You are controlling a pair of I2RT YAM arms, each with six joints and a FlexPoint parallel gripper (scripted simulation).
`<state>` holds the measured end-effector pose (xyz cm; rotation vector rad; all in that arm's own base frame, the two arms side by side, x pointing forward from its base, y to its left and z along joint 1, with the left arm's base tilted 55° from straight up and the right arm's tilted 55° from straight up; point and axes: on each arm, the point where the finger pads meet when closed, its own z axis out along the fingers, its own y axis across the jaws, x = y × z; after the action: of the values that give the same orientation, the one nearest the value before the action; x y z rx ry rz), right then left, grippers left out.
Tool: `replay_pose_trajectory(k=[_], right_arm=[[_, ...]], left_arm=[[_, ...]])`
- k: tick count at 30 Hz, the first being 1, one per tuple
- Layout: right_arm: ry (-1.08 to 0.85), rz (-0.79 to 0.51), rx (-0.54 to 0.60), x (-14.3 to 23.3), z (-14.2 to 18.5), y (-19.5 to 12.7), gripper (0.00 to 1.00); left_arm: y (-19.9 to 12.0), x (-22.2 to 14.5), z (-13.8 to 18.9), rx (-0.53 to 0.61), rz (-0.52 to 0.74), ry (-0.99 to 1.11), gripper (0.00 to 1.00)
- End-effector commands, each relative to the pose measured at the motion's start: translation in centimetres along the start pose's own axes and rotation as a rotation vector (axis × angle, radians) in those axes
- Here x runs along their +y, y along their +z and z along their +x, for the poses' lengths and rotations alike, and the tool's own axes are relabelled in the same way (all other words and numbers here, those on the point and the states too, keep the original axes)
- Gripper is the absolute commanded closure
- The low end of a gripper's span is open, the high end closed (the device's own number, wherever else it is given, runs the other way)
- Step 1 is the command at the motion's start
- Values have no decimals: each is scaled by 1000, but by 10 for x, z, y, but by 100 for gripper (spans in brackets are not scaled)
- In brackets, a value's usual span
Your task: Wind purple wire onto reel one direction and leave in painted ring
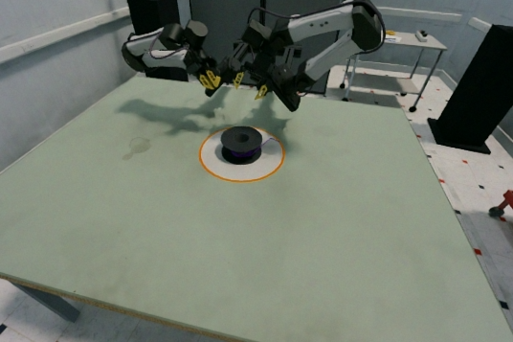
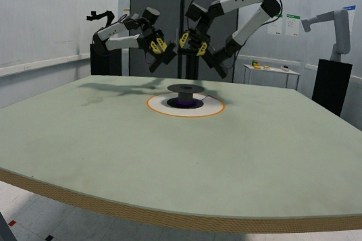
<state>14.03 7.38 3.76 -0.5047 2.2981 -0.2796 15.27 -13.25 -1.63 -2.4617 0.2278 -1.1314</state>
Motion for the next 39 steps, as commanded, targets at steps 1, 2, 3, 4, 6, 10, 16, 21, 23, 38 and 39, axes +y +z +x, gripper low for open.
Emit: replay_pose_trajectory(k=[1,2,3,4,6,10,16,21,23,38,39], right_arm=[[-128,301,-116,-15,21,-57,85],[-128,301,-116,-15,21,-57,85],[-128,301,-116,-15,21,-57,85],[-128,301,-116,-15,21,-57,85],[-128,301,-116,-15,21,-57,85],[-128,301,-116,-15,21,-57,85],[-128,301,-116,-15,21,-57,85],[-128,301,-116,-15,21,-57,85],[-128,301,-116,-15,21,-57,85],[-128,301,-116,-15,21,-57,85],[-128,301,-116,-15,21,-57,85]], left_arm=[[-50,-9,-3,97,-100,-14,26],[-50,-9,-3,97,-100,-14,26],[-50,-9,-3,97,-100,-14,26],[-50,-9,-3,97,-100,-14,26],[-50,-9,-3,97,-100,-14,26],[-50,-9,-3,97,-100,-14,26],[-50,-9,-3,97,-100,-14,26],[-50,-9,-3,97,-100,-14,26],[-50,-9,-3,97,-100,-14,26],[-50,-9,-3,97,-100,-14,26],[-50,-9,-3,97,-100,-14,26]])
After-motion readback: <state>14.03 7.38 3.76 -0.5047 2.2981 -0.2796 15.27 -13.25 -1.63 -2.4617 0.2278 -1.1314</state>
